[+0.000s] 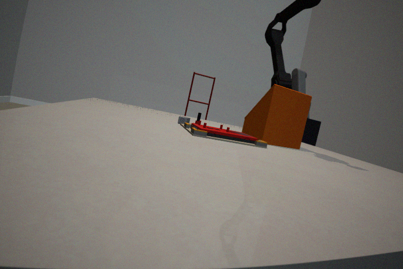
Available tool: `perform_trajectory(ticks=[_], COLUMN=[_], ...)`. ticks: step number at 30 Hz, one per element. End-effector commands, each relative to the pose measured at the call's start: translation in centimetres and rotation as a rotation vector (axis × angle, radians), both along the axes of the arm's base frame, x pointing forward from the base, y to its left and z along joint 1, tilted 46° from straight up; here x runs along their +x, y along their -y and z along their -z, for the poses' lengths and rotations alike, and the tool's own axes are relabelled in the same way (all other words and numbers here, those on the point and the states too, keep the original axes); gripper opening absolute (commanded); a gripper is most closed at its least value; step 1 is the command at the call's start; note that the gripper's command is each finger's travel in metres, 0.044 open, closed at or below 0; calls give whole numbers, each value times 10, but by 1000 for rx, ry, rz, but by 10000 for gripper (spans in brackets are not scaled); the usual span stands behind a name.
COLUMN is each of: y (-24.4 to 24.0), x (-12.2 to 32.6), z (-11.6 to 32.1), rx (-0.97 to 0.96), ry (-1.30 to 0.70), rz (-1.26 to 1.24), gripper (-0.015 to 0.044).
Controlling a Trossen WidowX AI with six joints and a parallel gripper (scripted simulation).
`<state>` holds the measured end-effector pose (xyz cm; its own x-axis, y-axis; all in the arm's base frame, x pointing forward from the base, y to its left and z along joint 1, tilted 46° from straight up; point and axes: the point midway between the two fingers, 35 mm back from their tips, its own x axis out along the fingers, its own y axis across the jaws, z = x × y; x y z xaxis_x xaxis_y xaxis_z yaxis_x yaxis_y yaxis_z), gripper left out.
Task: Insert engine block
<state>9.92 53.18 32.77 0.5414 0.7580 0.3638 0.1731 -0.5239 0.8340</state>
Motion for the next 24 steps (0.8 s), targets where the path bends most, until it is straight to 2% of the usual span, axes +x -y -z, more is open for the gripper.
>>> perform_trajectory(ticks=[1, 14, 24], y=[5, 18, 34], x=[24, 92, 147], z=[8, 29, 55], rx=[-54, -299, -589], ry=[17, 123, 233], rz=[52, 235, 384], gripper=[440, 440, 440])
